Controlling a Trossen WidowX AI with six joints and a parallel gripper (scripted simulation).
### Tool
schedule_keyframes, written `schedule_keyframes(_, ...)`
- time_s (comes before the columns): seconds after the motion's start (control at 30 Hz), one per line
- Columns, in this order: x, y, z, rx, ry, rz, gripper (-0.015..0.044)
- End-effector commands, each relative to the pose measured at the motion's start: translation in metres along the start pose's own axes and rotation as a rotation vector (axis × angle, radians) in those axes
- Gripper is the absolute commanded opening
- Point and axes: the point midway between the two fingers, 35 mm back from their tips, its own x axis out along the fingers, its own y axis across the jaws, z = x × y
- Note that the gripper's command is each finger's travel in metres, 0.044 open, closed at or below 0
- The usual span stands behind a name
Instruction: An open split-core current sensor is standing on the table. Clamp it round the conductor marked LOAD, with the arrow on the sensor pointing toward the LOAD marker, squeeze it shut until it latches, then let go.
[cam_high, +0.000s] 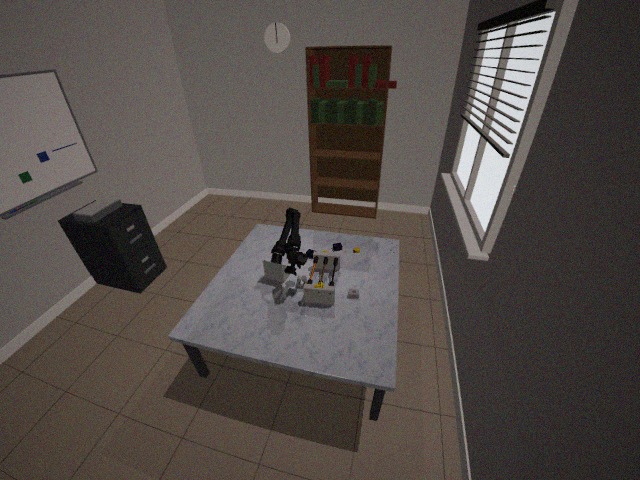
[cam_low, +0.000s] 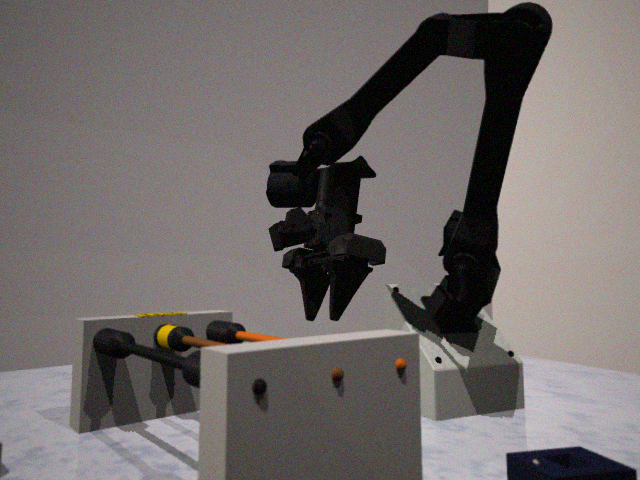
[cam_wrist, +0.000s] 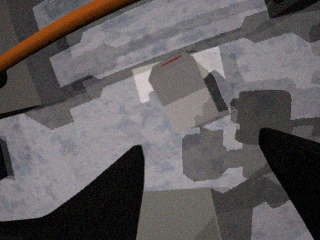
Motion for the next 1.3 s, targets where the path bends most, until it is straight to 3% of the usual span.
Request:
schedule_keyframes(0.0,-0.001,0.001,0.008,0.312,0.05,-0.031,0.032)
schedule_keyframes(0.37,0.003,0.011,0.029,1.207,0.118,-0.184,0.032)
schedule_keyframes(1.27,0.037,0.006,0.024,1.221,0.117,-0.187,0.032)
